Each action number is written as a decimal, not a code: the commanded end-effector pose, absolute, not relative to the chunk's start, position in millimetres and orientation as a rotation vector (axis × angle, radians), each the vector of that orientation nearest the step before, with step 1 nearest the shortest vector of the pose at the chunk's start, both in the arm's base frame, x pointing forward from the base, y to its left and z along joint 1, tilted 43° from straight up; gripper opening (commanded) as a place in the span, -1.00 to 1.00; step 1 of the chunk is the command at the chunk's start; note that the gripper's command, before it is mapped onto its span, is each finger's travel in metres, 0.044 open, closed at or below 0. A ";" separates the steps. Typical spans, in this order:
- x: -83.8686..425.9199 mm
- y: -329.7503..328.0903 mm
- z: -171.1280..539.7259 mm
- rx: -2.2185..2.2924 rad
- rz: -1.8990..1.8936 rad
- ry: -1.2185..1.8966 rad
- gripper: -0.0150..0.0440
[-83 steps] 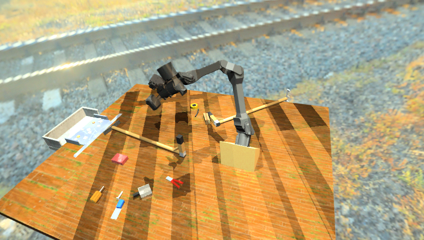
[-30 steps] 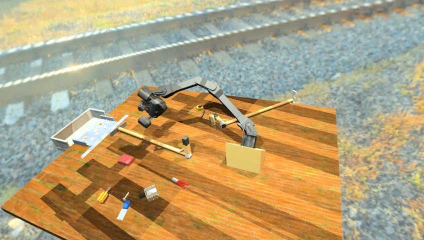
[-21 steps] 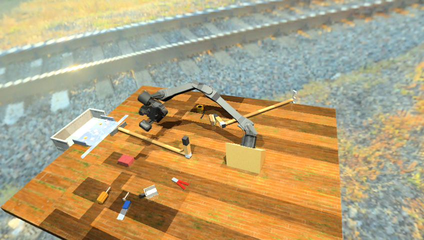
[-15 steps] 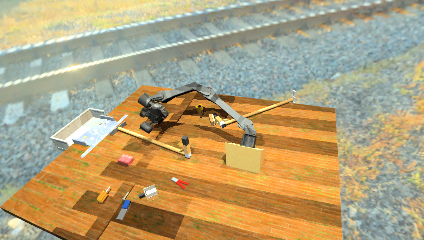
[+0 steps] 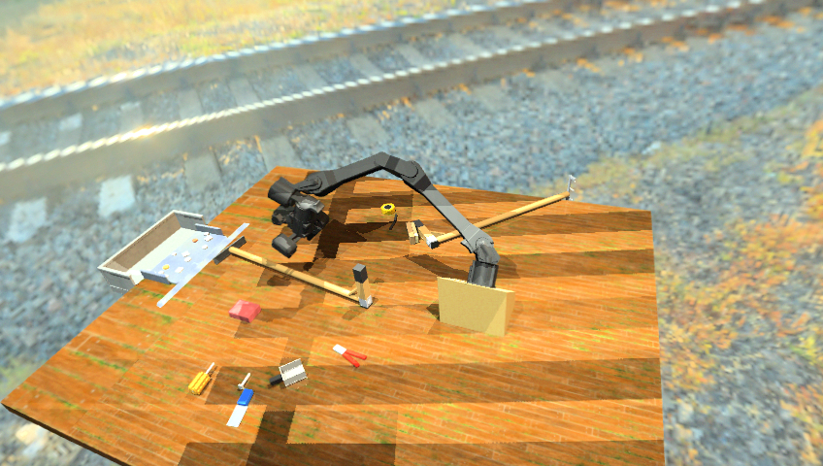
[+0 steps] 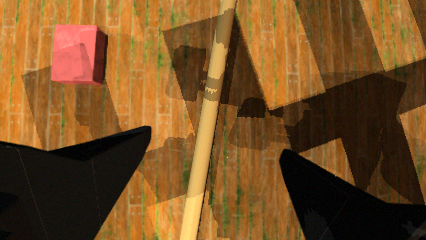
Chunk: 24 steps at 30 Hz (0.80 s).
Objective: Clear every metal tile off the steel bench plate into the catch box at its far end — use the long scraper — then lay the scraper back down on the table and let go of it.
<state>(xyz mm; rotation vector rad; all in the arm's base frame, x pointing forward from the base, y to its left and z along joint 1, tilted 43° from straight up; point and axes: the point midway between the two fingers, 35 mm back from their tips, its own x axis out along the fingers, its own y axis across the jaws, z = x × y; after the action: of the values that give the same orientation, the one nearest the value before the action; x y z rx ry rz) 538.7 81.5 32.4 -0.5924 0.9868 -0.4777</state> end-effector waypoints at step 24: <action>466.8 128.1 36.8 -0.603 -0.460 0.944 1.00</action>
<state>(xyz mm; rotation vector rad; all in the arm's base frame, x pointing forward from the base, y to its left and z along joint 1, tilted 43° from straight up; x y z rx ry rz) 474.3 125.1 36.1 -0.6026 0.9530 -0.4567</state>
